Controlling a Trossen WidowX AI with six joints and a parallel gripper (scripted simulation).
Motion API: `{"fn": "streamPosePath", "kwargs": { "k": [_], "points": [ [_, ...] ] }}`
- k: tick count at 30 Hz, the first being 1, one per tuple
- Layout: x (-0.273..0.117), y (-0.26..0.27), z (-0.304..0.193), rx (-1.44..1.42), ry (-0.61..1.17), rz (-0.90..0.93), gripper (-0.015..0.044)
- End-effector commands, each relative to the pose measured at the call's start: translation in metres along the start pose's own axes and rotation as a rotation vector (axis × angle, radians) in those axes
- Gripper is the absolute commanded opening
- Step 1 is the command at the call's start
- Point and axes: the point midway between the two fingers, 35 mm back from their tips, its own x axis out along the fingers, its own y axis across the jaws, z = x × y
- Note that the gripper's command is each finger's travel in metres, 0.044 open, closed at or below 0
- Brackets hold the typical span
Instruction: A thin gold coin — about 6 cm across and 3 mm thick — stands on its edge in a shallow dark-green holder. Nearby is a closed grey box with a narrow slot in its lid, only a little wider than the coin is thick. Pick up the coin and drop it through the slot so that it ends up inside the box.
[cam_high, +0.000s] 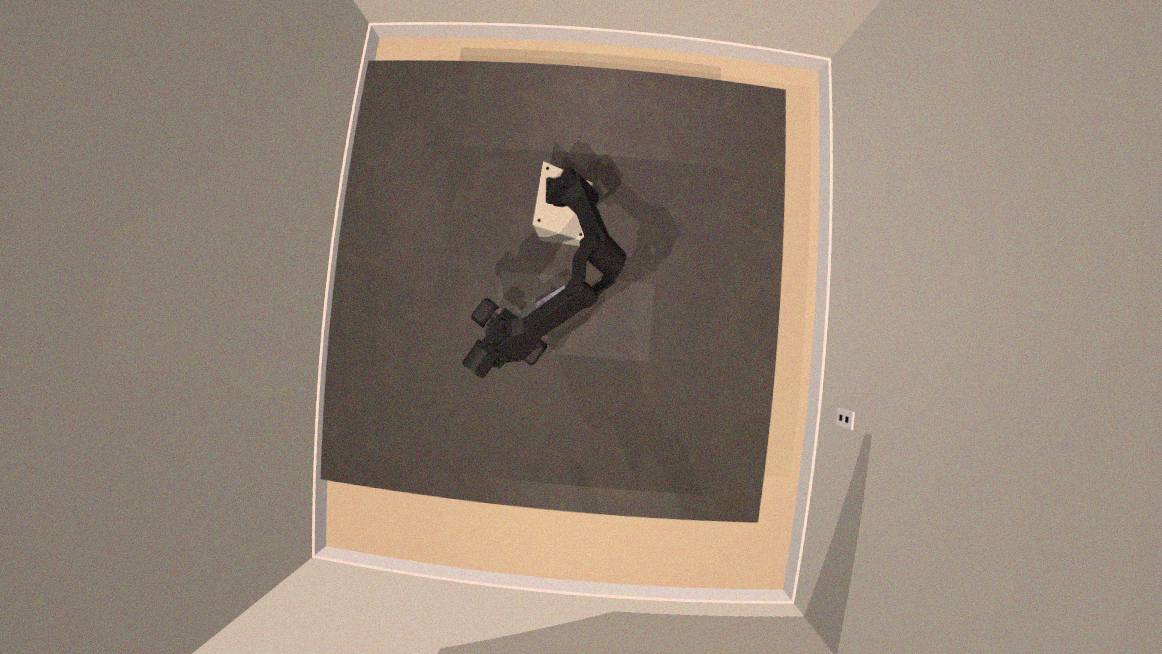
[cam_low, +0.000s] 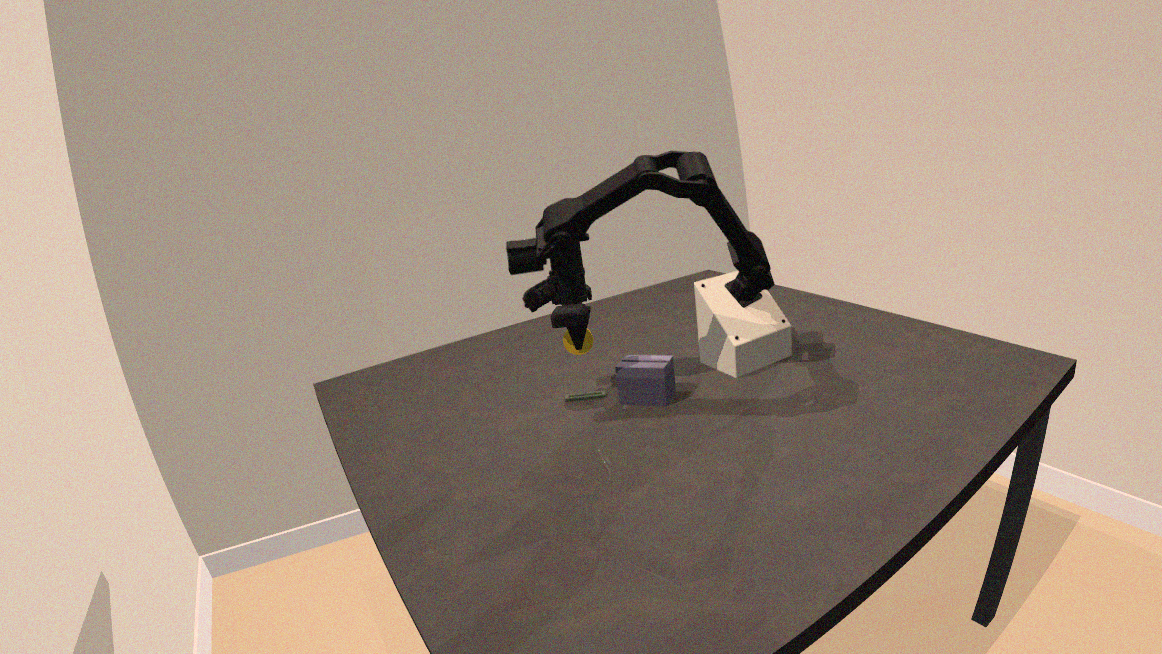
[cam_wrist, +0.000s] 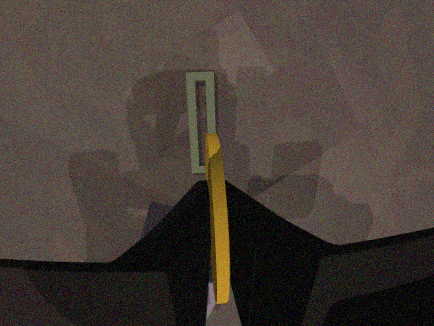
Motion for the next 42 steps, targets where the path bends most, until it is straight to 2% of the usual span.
{"fn": "streamPosePath", "kwargs": {
  "k": [1, 12, 20, 42],
  "points": [
    [-0.005, 0.001, 0.001, 0.013, -0.006, -0.006, 0.0000],
    [-0.007, -0.005, 0.004, 0.356, -0.007, -0.005, 0.0000],
    [-0.007, -0.003, 0.001, 0.361, -0.007, -0.005, 0.0000],
    [-0.010, 0.021, -0.051, 0.364, -0.005, -0.006, 0.0000]
  ]
}}
